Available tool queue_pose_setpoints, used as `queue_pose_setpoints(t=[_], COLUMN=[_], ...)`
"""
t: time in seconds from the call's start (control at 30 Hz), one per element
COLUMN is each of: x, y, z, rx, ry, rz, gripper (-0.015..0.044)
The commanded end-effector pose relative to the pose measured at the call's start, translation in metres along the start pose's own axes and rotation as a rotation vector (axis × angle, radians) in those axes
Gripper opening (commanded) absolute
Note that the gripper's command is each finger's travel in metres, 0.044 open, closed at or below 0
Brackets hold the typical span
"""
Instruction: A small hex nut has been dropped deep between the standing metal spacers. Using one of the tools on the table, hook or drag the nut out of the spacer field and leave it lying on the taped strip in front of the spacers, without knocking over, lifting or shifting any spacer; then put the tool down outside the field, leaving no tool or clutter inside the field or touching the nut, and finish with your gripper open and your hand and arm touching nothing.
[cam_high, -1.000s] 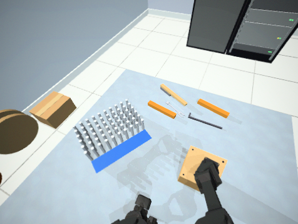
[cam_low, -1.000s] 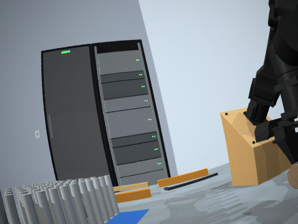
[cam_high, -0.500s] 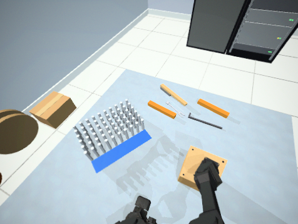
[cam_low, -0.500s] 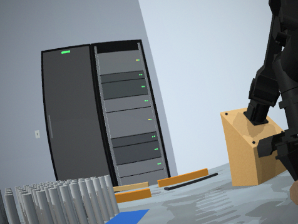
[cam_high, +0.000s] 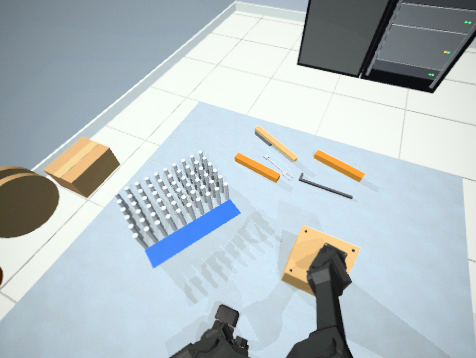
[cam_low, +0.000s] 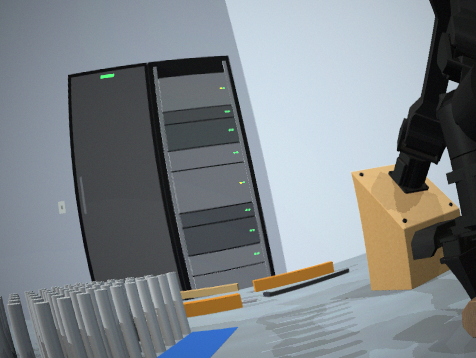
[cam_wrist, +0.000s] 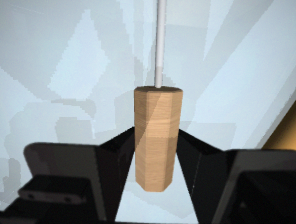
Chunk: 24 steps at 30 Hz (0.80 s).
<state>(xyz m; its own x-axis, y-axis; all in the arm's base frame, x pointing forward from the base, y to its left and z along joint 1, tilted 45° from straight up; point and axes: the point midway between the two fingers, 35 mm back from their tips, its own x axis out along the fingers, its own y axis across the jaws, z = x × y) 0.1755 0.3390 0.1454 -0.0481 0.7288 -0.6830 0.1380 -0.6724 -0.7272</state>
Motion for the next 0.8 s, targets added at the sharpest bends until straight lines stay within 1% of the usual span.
queue_pose_setpoints(t=[0.0, 0.37, 0.43, 0.53, 0.57, 0.77], x=[0.000, 0.000, -0.012, -0.059, -0.067, -0.070], y=[0.000, 0.000, 0.000, -0.001, -0.001, -0.001], z=[0.000, 0.000, -0.001, -0.002, -0.001, -0.001], rx=[0.000, 0.000, -0.001, -0.001, -0.001, -0.001], ry=[0.000, 0.000, 0.001, 0.002, 0.002, 0.002], rz=[0.000, 0.000, 0.001, 0.003, 0.003, 0.003], gripper=[0.0157, 0.0440, 0.0440, 0.0440, 0.0440, 0.0440])
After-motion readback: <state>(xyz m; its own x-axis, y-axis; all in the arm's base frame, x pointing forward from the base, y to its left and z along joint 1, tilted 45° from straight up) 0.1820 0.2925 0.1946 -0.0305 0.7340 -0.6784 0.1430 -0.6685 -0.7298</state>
